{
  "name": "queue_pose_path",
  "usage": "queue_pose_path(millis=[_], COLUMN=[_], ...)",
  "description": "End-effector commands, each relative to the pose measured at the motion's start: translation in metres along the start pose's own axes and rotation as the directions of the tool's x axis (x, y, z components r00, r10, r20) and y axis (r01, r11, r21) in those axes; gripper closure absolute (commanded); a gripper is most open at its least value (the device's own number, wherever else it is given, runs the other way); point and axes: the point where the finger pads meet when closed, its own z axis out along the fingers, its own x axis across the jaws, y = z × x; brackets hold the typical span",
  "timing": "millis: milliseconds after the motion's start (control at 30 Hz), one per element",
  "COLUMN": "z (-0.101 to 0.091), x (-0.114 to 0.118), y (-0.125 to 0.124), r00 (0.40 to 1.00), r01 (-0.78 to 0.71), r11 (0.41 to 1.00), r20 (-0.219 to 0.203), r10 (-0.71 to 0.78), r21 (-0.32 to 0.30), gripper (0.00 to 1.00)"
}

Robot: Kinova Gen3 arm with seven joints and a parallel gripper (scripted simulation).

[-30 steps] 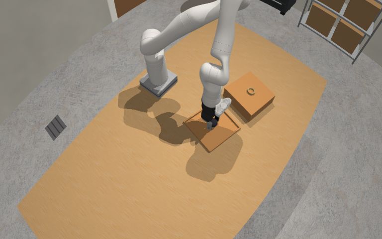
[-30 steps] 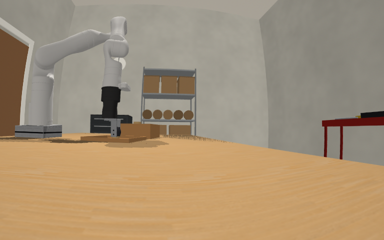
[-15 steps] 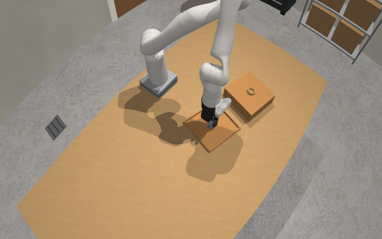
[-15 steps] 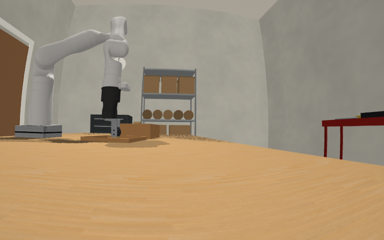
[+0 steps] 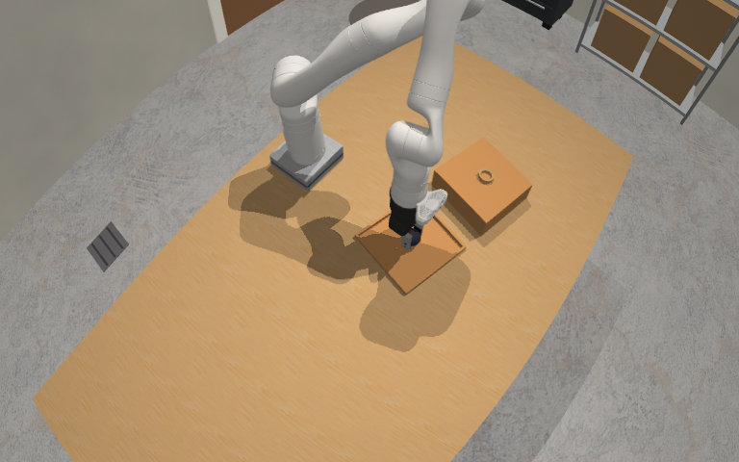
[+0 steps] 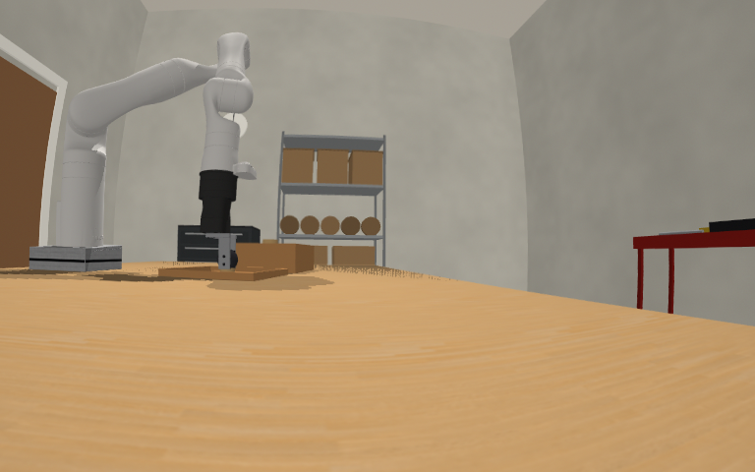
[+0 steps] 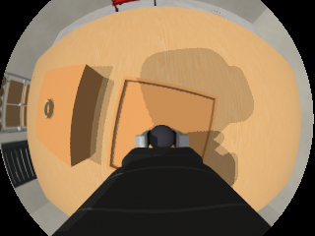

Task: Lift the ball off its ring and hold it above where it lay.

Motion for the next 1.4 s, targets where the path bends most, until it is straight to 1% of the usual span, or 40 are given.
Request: queue_pose_path(millis=[0, 467, 600, 833, 933, 1367], z=[0.000, -0.002, -0.011, -0.039, -0.047, -0.049], x=[0.000, 0.000, -0.001, 0.000, 0.000, 0.000], y=[0.000, 0.000, -0.001, -0.001, 0.000, 0.000], r00=[1.000, 1.000, 1.000, 1.000, 1.000, 1.000], r01=[0.000, 0.000, 0.002, 0.002, 0.001, 0.000], r11=[1.000, 1.000, 1.000, 1.000, 1.000, 1.000], r20=[0.001, 0.001, 0.002, 0.002, 0.001, 0.001], r10=[0.000, 0.000, -0.002, -0.002, -0.001, 0.000], r21=[0.001, 0.001, 0.002, 0.003, 0.002, 0.001], gripper=[1.00, 1.00, 1.00, 1.00, 1.00, 1.00])
